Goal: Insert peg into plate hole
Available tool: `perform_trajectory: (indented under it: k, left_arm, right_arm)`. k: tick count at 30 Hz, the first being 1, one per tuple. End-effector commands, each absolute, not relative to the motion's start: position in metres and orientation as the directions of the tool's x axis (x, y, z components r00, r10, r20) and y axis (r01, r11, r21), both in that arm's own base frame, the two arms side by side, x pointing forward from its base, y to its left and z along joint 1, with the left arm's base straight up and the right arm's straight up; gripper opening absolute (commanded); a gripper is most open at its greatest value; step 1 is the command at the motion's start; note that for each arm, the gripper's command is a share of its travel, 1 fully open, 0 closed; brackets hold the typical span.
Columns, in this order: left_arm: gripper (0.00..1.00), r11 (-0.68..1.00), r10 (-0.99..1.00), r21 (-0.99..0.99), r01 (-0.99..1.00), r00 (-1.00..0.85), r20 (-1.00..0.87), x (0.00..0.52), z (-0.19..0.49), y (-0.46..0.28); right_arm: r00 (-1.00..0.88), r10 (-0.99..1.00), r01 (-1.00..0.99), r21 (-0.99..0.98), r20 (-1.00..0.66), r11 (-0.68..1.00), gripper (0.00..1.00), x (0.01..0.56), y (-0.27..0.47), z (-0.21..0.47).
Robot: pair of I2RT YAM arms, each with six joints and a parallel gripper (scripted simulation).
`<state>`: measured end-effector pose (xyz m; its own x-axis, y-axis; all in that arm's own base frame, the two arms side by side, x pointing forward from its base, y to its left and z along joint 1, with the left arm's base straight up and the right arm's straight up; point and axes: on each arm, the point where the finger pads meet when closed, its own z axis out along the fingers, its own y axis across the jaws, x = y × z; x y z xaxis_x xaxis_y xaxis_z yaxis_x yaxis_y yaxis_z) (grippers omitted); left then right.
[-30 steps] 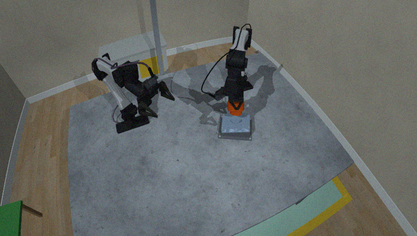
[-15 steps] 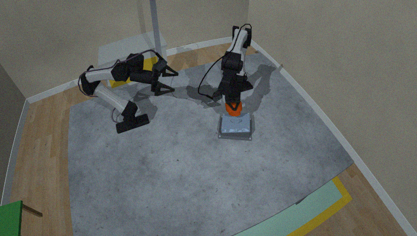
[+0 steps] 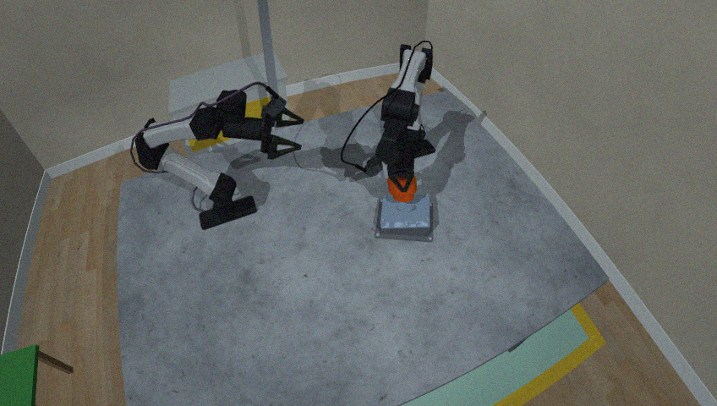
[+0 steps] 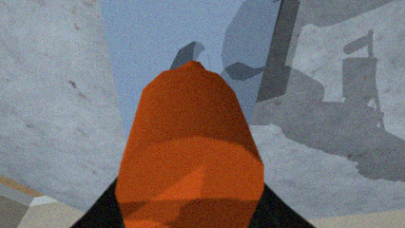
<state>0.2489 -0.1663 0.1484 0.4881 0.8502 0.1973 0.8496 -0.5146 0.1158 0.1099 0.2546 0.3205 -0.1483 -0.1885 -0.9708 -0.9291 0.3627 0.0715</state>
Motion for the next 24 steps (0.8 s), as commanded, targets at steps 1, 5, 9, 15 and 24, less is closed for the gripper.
perform_trajectory:
  k: [1, 5, 9, 15, 24]
  left_arm:
    - [0.4, -0.501, 0.863, 0.203, 0.841, 0.468, 0.19, 0.263, 0.152, -0.169]
    - [0.4, -0.498, 0.863, 0.178, 0.849, 0.465, 0.196, 0.262, 0.134, -0.162]
    - [0.4, -0.496, 0.862, 0.169, 0.851, 0.461, 0.209, 0.264, 0.137, -0.165]
    - [0.4, -0.498, 0.863, 0.189, 0.846, 0.462, 0.206, 0.259, 0.139, -0.164]
    - [0.4, -0.497, 0.864, 0.202, 0.844, 0.46, 0.205, 0.259, 0.14, -0.164]
  right_arm:
    - [-0.143, -0.161, -0.927, 0.075, -0.977, 0.367, 1.0, 0.111, 0.256, 0.327]
    - [-0.139, -0.163, -0.927, 0.07, -0.977, 0.369, 1.0, 0.111, 0.254, 0.33]
    - [-0.139, -0.163, -0.927, 0.07, -0.977, 0.369, 1.0, 0.111, 0.254, 0.33]
    - [-0.139, -0.163, -0.927, 0.07, -0.977, 0.369, 1.0, 0.111, 0.254, 0.33]
    - [-0.139, -0.163, -0.927, 0.07, -0.977, 0.369, 1.0, 0.111, 0.254, 0.33]
